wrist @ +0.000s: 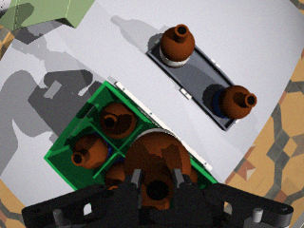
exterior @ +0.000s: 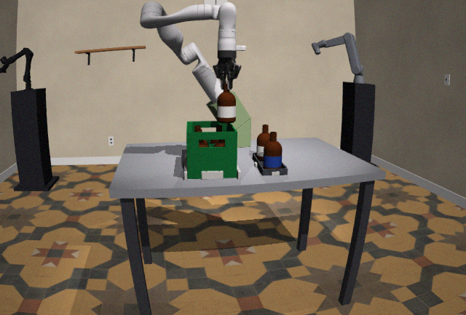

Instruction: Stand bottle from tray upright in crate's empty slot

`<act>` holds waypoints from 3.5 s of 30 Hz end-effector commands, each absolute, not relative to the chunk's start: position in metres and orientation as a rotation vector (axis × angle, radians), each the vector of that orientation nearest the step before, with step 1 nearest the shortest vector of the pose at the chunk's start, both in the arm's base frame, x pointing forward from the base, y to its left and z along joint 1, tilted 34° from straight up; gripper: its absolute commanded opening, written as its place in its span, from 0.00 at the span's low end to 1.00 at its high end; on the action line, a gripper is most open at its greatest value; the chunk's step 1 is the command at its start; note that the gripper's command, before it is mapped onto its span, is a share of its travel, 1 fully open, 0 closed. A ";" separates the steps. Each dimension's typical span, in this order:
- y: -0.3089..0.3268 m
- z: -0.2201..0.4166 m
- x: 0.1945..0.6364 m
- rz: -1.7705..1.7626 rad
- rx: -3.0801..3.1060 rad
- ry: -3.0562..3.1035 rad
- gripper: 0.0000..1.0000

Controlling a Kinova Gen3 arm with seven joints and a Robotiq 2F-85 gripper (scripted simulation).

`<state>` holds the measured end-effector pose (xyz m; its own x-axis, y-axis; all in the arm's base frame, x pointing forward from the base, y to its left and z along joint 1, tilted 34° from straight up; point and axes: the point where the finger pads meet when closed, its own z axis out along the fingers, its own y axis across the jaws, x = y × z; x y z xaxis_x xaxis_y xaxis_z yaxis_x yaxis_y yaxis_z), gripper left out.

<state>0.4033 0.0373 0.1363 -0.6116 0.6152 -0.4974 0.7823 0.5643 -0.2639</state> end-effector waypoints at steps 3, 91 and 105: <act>0.031 0.141 0.401 -0.668 1.138 2.458 0.00; 0.018 0.149 0.400 -0.668 1.138 2.458 0.00; 0.016 0.148 0.399 -0.668 1.138 2.458 0.00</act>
